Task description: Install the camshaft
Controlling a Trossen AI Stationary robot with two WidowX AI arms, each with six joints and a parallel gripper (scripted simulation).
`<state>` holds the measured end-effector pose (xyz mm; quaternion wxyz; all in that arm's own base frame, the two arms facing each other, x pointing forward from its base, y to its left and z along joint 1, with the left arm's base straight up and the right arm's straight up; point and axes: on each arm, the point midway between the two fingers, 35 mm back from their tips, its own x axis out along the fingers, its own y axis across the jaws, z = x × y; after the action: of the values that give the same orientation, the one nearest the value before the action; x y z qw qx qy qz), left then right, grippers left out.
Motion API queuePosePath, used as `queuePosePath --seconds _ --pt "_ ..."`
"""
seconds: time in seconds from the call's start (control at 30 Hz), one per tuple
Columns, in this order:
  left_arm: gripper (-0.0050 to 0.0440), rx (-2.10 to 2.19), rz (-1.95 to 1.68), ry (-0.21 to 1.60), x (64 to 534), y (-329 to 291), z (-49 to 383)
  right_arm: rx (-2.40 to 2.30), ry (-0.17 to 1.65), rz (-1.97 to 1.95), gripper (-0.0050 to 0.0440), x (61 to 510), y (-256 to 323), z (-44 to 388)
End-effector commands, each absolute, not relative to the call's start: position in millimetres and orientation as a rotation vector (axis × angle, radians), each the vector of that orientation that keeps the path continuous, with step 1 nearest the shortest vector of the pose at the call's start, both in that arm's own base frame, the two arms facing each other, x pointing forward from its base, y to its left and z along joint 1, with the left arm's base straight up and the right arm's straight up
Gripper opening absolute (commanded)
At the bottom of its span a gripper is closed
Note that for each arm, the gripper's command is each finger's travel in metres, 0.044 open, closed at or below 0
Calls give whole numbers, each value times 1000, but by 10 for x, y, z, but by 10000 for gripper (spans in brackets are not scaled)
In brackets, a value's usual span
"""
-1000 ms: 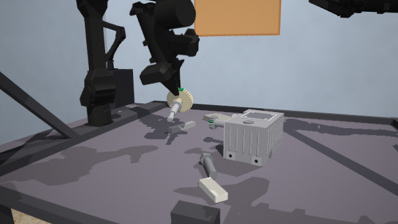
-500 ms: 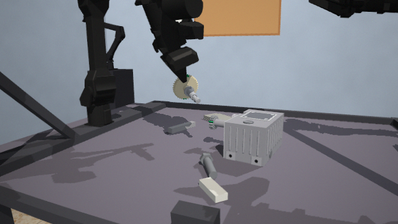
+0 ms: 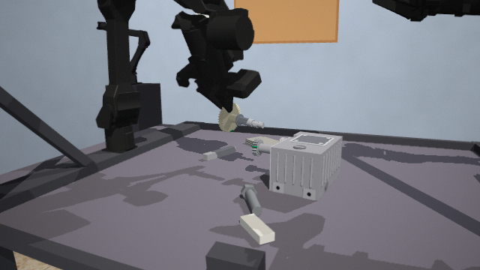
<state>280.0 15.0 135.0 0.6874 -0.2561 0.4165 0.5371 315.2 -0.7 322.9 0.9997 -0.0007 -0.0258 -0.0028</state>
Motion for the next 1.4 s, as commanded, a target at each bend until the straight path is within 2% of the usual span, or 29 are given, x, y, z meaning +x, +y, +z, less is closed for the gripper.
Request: queuePosePath --seconds 0.0,0.1,0.2,0.57,1.37 --pt "-50 -643 1249 842 2825 203 1225 0 -85 -5 400 3134 -14 3375" --pt "-50 -731 1310 752 2804 257 984 0 -85 -5 400 3134 -14 3375" --pt "-50 -709 1258 774 2830 238 950 0 -85 -5 400 3134 -14 3375" --pt "-50 -685 1265 794 2779 226 918 0 -85 -5 400 3134 -14 3375" --pt "-50 -707 1261 783 3030 193 968 0 -85 -5 400 3134 -14 3375"
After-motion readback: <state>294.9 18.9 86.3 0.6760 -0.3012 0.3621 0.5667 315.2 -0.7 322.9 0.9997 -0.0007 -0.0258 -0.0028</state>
